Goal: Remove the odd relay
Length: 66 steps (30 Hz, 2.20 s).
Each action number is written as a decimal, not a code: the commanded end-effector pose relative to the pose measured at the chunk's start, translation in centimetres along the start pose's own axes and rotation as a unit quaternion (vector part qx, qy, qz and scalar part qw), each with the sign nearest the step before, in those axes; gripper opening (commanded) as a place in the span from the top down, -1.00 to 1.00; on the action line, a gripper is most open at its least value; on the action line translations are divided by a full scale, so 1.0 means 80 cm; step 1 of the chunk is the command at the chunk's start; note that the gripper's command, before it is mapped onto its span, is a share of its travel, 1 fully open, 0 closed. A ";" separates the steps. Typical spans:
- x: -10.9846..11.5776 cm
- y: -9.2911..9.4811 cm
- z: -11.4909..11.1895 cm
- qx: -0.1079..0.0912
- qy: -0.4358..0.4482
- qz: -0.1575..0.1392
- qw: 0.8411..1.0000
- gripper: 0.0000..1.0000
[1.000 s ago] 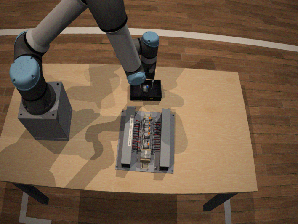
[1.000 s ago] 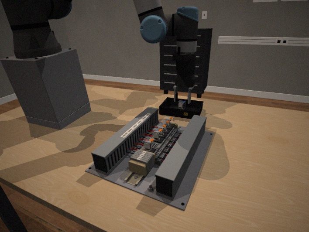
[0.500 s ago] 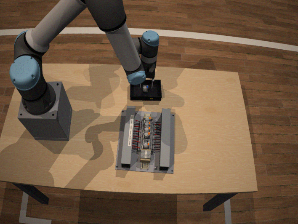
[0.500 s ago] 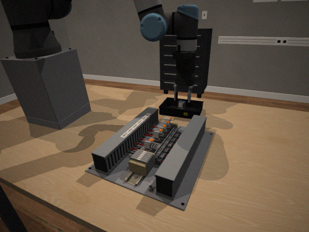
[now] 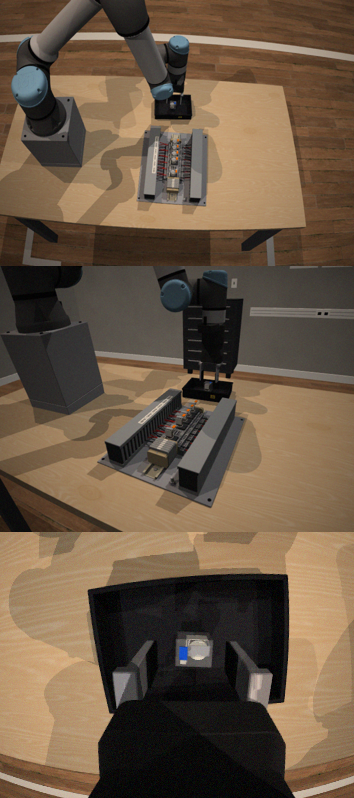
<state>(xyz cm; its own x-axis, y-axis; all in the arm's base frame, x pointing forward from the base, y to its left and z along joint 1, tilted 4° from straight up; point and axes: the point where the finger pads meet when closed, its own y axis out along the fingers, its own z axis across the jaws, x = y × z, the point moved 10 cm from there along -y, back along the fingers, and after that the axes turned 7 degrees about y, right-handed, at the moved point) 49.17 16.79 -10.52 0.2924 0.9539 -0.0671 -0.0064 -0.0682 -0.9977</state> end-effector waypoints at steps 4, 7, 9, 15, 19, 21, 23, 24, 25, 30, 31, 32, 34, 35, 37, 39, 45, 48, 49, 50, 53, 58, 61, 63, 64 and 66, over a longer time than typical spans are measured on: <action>0.001 -0.003 0.001 0.000 -0.001 0.000 1.000 -0.97; 0.001 -0.003 0.001 0.000 -0.001 0.000 1.000 -0.97; 0.001 -0.003 0.001 0.000 -0.001 0.000 1.000 -0.97; 0.001 -0.004 0.001 0.000 -0.001 0.000 1.000 -0.97; 0.001 -0.004 0.001 0.000 -0.001 0.000 1.000 -0.97; 0.001 -0.004 0.001 0.000 -0.001 0.000 1.000 -0.97; 0.001 -0.004 0.001 0.000 -0.001 0.000 1.000 -0.97; 0.001 -0.004 0.001 0.000 -0.001 0.000 1.000 -0.97; 0.001 -0.005 0.001 0.000 -0.001 0.000 1.000 -0.97; 0.001 -0.013 0.001 0.000 -0.001 0.000 1.000 -0.97; 0.001 -0.017 0.001 0.000 -0.001 0.000 1.000 -0.97; 0.001 -0.022 0.001 0.000 -0.001 0.000 1.000 -0.97; 0.001 -0.035 0.001 0.000 -0.001 0.000 1.000 -0.97; 0.001 -0.042 0.001 0.000 -0.001 0.000 1.000 -0.97; 0.001 -0.057 0.001 0.000 -0.001 0.000 1.000 -0.97; 0.001 -0.071 0.001 0.000 -0.001 0.000 1.000 -0.97; 0.001 -0.094 0.001 0.000 -0.001 0.000 1.000 -0.97; 0.001 -0.102 0.001 0.000 -0.001 0.000 1.000 -0.97; 0.001 -0.103 0.001 0.000 -0.001 0.000 1.000 -0.97; 0.001 -0.104 0.001 0.000 -0.001 0.000 1.000 -0.97; 0.001 -0.104 0.001 0.000 -0.001 0.000 1.000 -0.97; 0.001 -0.104 0.001 0.000 -0.001 0.000 1.000 -0.97; 0.001 -0.104 0.001 0.000 -0.001 0.000 1.000 -0.97; 0.001 -0.104 0.001 0.000 -0.001 0.000 1.000 -0.97; 0.001 -0.104 0.001 0.000 -0.001 0.000 1.000 -0.97; 0.001 -0.104 0.001 0.000 -0.001 0.000 1.000 -0.97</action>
<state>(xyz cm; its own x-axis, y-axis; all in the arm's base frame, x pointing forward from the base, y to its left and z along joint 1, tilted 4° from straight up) 49.24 17.36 -2.33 0.2923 0.9540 -0.0671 -0.0062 -0.0683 -0.9976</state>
